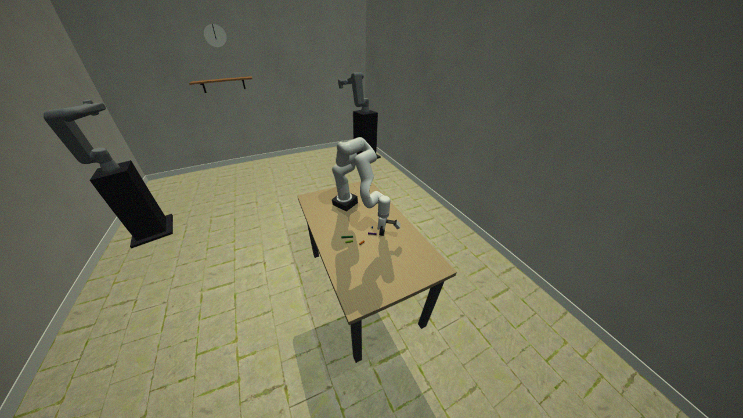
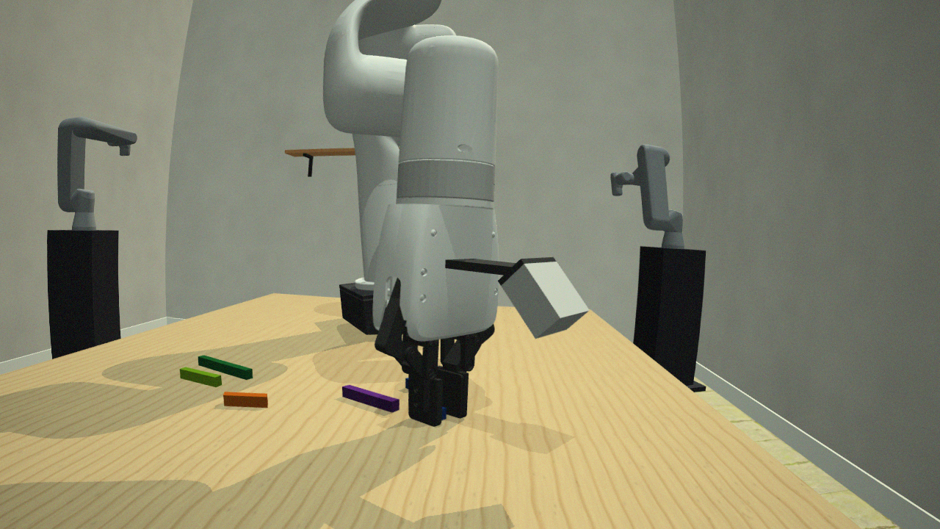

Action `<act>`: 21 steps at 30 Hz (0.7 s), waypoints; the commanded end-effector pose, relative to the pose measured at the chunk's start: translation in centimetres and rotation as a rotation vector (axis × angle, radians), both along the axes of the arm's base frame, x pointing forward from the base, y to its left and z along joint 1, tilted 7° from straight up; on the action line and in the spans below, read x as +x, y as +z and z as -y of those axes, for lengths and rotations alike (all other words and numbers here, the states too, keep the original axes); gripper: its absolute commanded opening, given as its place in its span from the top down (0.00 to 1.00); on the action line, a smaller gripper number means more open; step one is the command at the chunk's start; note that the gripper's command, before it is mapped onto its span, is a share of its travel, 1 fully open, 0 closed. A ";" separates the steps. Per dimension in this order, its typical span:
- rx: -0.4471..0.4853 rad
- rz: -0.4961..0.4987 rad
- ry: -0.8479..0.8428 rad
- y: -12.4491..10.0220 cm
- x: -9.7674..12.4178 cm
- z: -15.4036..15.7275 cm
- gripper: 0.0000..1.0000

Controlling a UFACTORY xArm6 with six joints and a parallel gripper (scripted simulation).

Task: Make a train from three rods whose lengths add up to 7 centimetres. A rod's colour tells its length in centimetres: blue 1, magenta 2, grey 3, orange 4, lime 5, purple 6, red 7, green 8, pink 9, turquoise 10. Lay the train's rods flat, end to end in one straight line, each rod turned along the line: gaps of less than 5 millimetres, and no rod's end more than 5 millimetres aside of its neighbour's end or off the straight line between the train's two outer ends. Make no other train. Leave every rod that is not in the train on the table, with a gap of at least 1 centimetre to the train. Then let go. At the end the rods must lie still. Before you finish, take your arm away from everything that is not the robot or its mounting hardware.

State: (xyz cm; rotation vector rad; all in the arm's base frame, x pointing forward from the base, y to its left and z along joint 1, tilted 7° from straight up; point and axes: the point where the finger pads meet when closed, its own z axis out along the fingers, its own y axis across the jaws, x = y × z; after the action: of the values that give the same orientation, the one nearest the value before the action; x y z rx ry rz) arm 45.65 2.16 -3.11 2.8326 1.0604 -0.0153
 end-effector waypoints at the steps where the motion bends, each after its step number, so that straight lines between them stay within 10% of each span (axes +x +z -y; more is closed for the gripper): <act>1: 0.000 0.004 0.000 0.1 0.2 0.0 0.76; 7: 0.000 0.004 0.000 0.1 0.2 0.0 0.76; 8: 0.000 0.004 0.000 0.1 0.2 0.0 0.96; 21: 0.000 0.004 0.000 0.1 0.2 0.0 0.96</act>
State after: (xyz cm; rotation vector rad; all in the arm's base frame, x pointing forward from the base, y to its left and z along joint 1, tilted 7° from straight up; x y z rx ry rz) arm 45.65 2.16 -3.11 2.8326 1.0604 -0.0153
